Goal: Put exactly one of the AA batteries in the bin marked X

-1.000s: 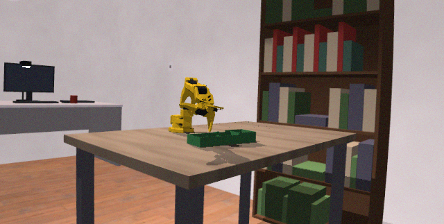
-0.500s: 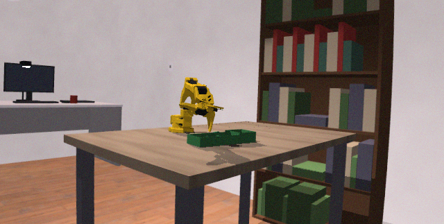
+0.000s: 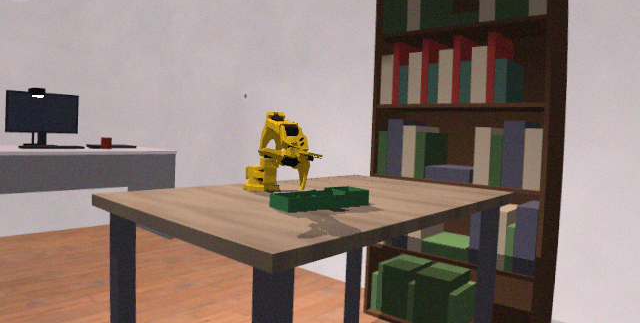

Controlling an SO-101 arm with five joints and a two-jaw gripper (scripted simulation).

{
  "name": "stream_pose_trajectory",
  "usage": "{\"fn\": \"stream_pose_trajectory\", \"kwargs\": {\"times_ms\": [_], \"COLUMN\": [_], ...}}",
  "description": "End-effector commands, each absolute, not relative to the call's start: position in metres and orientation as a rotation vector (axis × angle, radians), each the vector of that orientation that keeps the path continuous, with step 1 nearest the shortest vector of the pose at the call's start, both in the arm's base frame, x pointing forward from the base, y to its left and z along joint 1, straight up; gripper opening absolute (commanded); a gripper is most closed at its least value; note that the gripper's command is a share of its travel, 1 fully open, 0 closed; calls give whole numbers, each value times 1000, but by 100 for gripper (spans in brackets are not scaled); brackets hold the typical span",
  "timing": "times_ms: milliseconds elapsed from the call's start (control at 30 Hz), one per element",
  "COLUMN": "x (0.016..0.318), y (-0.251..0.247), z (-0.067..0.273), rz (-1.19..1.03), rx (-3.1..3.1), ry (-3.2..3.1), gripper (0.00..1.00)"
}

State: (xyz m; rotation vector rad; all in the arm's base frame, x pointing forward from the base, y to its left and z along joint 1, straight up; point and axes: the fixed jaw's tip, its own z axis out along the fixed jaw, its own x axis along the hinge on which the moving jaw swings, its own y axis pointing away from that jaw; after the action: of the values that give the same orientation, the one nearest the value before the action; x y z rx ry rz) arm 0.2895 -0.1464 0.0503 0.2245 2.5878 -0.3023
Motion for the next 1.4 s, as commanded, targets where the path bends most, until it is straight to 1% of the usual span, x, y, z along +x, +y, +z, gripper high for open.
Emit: {"fn": "stream_pose_trajectory", "kwargs": {"times_ms": [0,333,967,1367], "x": [295,296,313,313], "y": [-152,-147,-79,-67], "z": [64,64,66,66], "rz": [-333,-319,-116,-84], "rx": [219,223,289,300], "ry": [2530,2533,2587,2606], "gripper": [100,100,100,100]}}
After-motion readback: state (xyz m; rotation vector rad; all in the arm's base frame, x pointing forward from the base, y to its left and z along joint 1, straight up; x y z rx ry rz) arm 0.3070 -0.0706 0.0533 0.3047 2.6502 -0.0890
